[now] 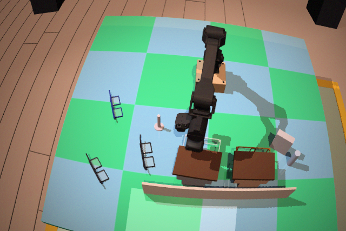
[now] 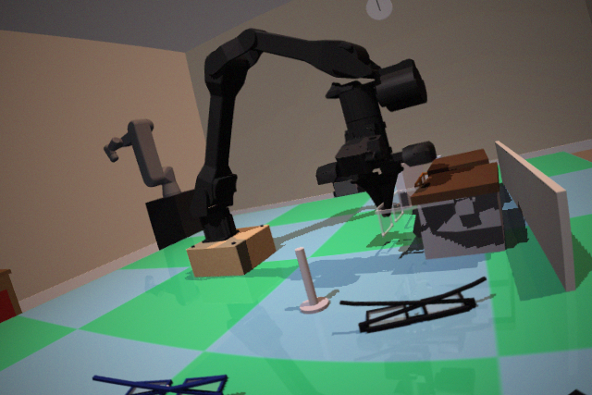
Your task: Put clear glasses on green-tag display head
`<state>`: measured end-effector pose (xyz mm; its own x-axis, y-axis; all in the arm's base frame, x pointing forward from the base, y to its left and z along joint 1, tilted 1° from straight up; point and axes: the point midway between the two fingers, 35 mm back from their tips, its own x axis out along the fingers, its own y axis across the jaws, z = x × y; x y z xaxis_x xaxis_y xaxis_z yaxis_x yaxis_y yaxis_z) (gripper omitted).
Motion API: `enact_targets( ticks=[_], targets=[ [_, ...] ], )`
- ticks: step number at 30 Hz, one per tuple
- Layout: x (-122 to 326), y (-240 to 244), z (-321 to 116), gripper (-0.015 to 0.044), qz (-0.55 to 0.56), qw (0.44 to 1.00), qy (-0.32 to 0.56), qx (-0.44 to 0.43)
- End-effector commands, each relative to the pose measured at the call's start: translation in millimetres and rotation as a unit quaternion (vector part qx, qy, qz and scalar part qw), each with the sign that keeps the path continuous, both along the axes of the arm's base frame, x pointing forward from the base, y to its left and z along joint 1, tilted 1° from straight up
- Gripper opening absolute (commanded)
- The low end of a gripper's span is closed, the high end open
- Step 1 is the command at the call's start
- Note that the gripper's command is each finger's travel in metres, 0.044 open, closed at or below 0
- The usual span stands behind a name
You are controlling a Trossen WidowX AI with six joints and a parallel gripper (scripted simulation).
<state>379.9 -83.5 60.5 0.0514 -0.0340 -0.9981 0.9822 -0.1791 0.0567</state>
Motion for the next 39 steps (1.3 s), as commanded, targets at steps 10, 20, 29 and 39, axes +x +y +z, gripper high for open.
enact_targets(
  ticks=[10, 20, 29, 39],
  targets=[
    [17, -4, -1, 0.0000, -0.002, 1.000, 0.002, -0.001],
    [26, -5, -1, 0.0000, -0.002, 1.000, 0.002, -0.001],
    [27, -6, -3, 0.0000, -0.002, 1.000, 0.002, -0.001],
    [27, -6, -3, 0.0000, -0.002, 1.000, 0.002, -0.001]
  ],
)
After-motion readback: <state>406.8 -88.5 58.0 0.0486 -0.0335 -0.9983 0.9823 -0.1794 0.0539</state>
